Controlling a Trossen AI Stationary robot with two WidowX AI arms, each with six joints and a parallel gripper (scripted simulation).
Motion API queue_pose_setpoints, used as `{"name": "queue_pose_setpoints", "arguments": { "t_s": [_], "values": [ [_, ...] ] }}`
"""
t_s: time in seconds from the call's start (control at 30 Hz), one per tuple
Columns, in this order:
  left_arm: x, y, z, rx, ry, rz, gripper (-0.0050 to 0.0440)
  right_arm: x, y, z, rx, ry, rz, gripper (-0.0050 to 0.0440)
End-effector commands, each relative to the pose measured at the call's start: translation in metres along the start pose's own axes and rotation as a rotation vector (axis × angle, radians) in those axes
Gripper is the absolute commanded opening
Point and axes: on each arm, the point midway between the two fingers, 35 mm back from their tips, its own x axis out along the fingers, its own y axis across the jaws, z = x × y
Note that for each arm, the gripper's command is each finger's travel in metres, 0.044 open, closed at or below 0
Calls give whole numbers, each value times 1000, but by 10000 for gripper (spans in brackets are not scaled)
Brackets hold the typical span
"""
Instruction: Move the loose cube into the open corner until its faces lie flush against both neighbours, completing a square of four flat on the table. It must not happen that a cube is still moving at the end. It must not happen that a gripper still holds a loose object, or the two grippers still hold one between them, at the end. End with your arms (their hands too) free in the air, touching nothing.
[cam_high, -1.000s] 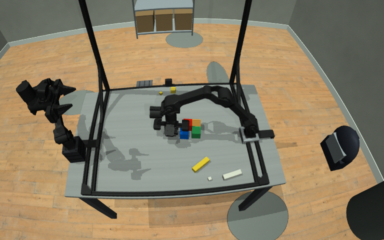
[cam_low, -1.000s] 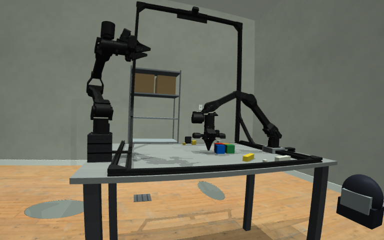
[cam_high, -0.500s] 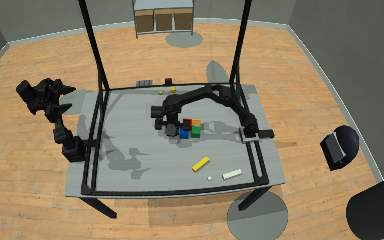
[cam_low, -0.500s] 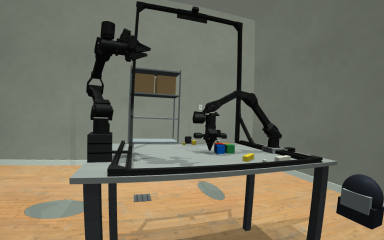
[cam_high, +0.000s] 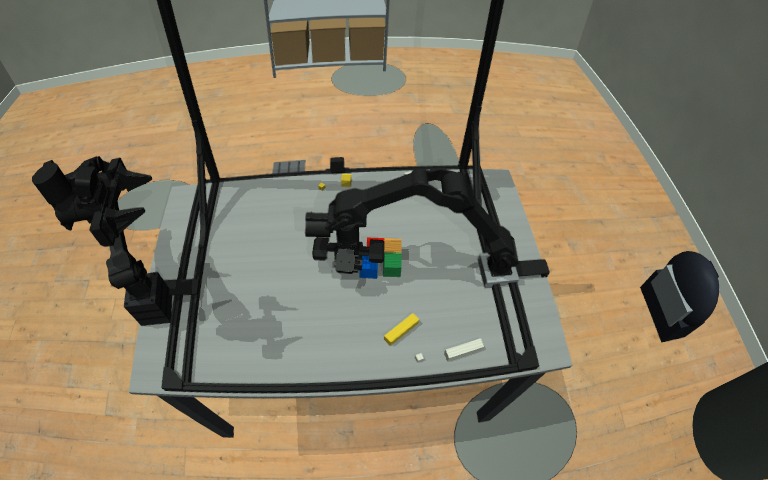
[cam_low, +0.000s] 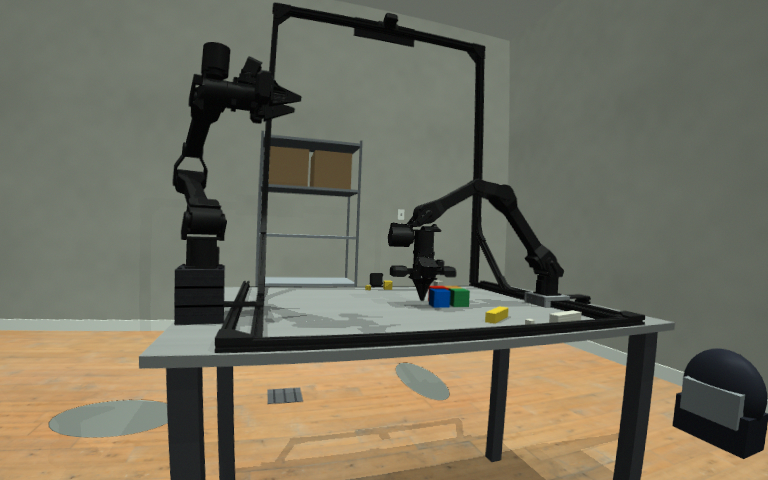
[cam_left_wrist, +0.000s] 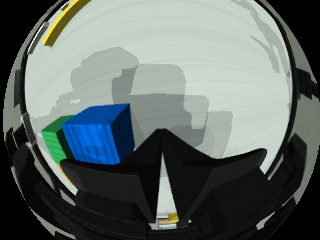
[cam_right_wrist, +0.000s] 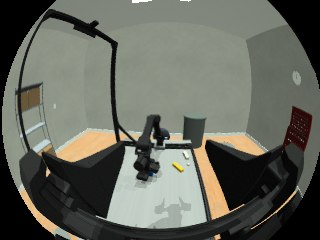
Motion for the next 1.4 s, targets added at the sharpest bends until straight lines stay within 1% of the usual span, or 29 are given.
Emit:
{"name": "queue_pose_setpoints", "arguments": {
  "t_s": [0.0,1.37],
  "values": [
    [-4,4,0,-4,0,-6,0,0,0,0,5,1,3,400],
    [-3,25,0,-4,0,-6,0,0,0,0,5,1,3,400]
  ]
}}
